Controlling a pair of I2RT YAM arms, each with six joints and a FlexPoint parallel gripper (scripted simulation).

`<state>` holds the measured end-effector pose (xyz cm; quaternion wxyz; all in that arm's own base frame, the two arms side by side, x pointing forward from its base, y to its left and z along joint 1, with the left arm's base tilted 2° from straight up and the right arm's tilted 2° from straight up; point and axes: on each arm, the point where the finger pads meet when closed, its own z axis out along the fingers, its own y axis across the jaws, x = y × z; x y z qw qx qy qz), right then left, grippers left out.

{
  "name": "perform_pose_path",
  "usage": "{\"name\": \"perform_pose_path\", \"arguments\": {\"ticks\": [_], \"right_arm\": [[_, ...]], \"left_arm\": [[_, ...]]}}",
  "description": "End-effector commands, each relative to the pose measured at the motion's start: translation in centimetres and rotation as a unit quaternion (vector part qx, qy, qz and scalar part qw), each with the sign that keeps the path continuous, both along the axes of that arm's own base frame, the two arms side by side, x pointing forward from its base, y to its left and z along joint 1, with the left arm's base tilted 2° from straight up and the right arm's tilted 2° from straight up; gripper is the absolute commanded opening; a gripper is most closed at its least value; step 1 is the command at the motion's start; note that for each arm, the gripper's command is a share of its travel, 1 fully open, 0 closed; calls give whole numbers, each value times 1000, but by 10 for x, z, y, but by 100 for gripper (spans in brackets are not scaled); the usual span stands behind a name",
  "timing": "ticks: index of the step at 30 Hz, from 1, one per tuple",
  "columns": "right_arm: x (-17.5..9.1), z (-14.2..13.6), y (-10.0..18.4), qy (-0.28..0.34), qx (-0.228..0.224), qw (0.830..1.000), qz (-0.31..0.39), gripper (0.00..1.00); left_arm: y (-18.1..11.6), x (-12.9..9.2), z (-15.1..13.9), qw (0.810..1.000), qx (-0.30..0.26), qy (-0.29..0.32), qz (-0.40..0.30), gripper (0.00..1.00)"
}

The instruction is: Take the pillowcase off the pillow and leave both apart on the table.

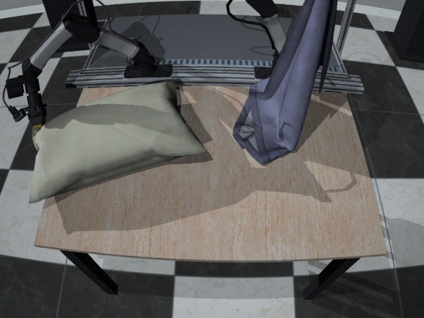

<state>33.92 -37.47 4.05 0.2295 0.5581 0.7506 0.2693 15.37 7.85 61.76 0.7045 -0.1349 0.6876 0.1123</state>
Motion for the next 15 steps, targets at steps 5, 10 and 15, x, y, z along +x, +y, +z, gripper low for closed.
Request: {"name": "perform_pose_path", "arguments": {"ticks": [5,10,15], "right_arm": [[0,-28,-3,11,10,1000,-6,0],[0,-31,-3,13,12,1000,-6,0],[0,-32,-2,14,13,1000,-6,3]], "left_arm": [[11,-2,2,1000,3,1,7,0],[11,-2,2,1000,3,1,7,0],[11,-2,2,1000,3,1,7,0]]}}
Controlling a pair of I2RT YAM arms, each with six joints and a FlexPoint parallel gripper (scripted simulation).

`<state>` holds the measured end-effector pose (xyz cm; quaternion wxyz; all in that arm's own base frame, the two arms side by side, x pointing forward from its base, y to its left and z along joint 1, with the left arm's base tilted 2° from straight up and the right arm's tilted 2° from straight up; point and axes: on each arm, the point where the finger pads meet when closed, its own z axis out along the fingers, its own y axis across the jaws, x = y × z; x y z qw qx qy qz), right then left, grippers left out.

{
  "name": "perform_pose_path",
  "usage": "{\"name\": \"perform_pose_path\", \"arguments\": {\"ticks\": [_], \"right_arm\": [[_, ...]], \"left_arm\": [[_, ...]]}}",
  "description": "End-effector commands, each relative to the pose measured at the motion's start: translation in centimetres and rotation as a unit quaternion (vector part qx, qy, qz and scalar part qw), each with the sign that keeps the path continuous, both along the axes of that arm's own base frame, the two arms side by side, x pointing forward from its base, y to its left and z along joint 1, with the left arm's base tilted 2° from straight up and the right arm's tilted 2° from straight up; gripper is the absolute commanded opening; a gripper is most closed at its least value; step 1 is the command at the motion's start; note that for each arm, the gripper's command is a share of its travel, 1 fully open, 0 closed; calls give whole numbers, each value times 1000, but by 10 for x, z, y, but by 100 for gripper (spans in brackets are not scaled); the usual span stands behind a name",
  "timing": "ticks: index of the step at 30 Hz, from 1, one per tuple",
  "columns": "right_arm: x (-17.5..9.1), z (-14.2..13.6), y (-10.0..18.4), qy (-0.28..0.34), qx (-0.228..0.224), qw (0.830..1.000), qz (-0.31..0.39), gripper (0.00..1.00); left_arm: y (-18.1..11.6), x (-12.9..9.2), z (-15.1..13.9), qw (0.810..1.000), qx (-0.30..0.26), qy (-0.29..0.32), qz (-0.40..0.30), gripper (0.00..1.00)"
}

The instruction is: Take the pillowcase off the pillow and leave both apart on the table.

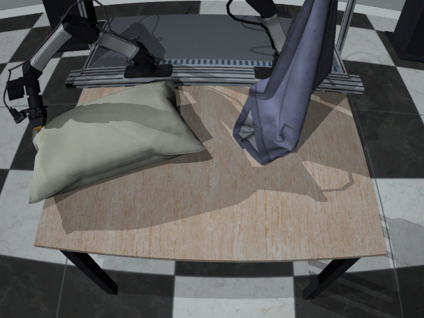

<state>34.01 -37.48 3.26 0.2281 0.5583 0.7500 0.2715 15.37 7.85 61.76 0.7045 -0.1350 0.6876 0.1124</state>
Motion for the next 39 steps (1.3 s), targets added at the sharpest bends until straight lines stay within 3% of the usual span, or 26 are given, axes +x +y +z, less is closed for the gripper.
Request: {"name": "perform_pose_path", "arguments": {"ticks": [1,39], "right_arm": [[-1,-24,-2,14,10,1000,-6,3],[-1,-25,-2,14,10,1000,-6,6]], "left_arm": [[11,-2,2,1000,3,1,7,0],[11,-2,2,1000,3,1,7,0]]}}
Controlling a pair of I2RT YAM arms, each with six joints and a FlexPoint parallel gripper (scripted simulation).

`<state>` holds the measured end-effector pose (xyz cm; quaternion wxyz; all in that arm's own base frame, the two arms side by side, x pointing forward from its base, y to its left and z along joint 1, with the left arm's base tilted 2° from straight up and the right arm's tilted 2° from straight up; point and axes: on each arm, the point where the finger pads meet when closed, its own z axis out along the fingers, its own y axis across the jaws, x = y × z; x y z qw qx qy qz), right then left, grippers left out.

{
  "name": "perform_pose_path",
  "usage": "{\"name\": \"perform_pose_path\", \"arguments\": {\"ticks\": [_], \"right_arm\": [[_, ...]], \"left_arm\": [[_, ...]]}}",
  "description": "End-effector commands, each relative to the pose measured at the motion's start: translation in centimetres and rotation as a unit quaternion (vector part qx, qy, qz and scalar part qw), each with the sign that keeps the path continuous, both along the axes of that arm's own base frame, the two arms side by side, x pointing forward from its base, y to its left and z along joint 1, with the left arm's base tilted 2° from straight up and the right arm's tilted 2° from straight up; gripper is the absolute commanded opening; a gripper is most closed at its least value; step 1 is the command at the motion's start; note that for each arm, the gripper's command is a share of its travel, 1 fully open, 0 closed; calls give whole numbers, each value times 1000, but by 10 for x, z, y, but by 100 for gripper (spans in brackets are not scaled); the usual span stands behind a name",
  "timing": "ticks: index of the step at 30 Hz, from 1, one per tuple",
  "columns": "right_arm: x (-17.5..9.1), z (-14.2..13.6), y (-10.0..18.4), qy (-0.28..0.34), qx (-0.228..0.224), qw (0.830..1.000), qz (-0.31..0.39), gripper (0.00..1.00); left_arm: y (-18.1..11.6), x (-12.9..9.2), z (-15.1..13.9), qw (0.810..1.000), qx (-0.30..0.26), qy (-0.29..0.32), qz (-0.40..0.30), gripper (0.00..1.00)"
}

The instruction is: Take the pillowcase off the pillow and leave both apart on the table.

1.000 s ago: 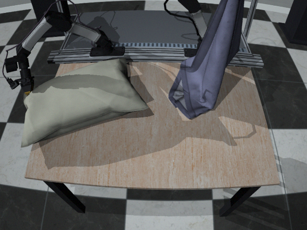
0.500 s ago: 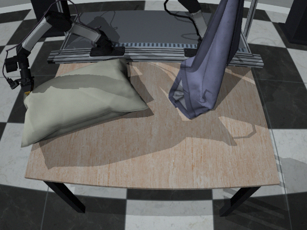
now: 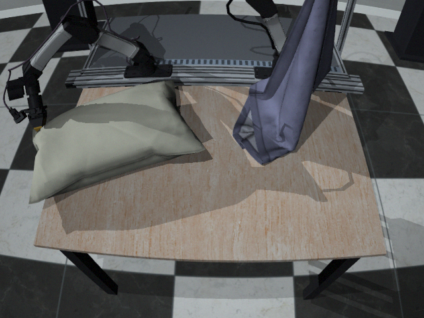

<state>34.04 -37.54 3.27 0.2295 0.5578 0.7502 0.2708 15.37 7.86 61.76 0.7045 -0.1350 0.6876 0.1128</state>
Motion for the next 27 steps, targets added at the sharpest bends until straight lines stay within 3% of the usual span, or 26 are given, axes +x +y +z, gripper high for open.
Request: {"name": "perform_pose_path", "arguments": {"ticks": [1,19,20,27], "right_arm": [[-2,-25,-1,15,12,1000,-6,6],[-2,-25,-1,15,12,1000,-6,8],[-2,-25,-1,15,12,1000,-6,60],[-3,-23,1,19,18,1000,-6,60]], "left_arm": [[11,-2,2,1000,3,1,6,0],[11,-2,2,1000,3,1,6,0],[11,-2,2,1000,3,1,6,0],[11,-2,2,1000,3,1,6,0]]}}
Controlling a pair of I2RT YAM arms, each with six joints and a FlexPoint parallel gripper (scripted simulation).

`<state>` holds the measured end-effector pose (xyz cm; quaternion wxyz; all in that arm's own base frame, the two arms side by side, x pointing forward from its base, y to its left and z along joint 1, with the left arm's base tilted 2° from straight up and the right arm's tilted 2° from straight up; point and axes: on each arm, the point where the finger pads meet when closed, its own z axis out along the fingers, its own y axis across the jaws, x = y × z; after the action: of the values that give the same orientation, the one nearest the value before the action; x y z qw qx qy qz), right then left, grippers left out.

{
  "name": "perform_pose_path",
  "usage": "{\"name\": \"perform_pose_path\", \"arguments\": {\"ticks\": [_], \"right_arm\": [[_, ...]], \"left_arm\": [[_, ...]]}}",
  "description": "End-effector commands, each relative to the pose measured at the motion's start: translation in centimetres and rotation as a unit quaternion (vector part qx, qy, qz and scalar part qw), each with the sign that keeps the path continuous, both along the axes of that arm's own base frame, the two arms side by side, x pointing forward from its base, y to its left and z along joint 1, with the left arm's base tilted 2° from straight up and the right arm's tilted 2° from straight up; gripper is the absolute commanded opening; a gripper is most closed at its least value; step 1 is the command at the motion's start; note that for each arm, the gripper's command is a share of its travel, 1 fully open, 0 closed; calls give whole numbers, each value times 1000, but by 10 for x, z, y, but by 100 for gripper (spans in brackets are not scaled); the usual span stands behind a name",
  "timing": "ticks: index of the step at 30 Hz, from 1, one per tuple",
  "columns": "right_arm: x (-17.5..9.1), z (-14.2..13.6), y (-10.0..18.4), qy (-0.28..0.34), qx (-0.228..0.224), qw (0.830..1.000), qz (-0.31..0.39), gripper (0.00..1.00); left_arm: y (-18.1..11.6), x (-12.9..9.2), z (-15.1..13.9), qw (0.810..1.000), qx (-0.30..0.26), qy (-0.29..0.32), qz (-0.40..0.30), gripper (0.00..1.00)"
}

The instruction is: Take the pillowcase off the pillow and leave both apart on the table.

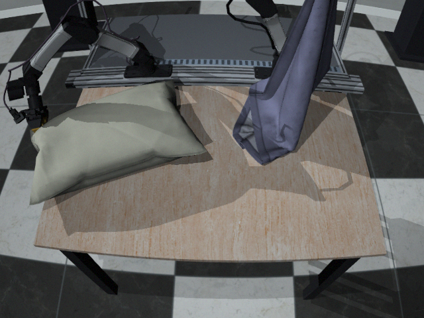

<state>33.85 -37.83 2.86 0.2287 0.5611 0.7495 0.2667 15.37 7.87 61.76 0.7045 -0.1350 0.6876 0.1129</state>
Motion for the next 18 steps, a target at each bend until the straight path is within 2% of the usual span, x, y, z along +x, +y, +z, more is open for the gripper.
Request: {"name": "perform_pose_path", "arguments": {"ticks": [1,2,9,10,13,17,18], "right_arm": [[0,-12,2,8,10,1000,1,60],[-1,-21,5,16,20,1000,0,60],[-1,-21,5,16,20,1000,0,60],[2,-11,-2,9,8,1000,0,60],[3,44,-8,-18,-34,999,1,60],[2,47,-8,-17,-33,999,1,60],[2,30,-6,-8,-14,1000,1,60]], "left_arm": [[11,-2,2,1000,3,1,6,0],[11,-2,2,1000,3,1,6,0],[11,-2,2,1000,3,1,6,0],[11,-2,2,1000,3,1,6,0],[11,-2,2,1000,3,1,6,0],[11,-2,2,1000,3,1,6,0],[11,-2,2,1000,3,1,6,0]]}}
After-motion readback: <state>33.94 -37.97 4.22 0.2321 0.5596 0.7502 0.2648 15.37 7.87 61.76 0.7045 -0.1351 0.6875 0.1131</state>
